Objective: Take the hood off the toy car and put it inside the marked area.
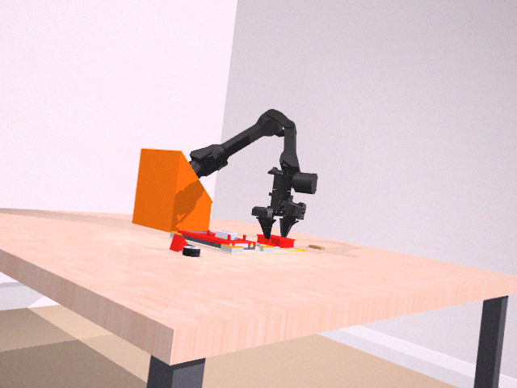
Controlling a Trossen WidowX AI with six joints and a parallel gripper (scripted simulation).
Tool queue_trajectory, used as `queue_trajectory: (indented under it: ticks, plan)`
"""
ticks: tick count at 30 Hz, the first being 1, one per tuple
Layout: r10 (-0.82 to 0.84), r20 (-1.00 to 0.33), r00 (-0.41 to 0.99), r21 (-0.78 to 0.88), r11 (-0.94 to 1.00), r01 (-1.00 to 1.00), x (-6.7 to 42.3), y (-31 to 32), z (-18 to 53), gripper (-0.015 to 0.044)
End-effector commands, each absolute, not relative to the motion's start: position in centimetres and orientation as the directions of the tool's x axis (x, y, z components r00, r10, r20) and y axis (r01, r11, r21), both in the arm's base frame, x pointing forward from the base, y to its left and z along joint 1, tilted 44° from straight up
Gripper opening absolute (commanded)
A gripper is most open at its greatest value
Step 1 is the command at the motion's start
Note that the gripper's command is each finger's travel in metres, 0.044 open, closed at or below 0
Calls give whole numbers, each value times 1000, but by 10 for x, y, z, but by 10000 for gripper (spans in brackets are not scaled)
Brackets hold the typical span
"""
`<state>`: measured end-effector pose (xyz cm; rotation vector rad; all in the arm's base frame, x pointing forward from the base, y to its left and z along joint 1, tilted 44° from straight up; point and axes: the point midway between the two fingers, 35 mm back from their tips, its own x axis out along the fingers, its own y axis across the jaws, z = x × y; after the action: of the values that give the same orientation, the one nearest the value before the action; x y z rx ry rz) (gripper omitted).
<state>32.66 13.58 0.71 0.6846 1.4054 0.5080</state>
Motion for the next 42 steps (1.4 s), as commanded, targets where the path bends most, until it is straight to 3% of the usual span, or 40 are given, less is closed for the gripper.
queue_trajectory:
  ticks: [1, 6, 14, 42]
  plan:
    - [690, -715, 113, 699, 712, 73, 327, 136, 7, 315]
    - [690, -715, 113, 698, 712, 73, 327, 134, 9, 440]
    - [688, -716, 114, 697, 713, 74, 319, 86, 58, 440]
    - [688, -716, 114, 697, 713, 74, 319, 86, 58, 440]
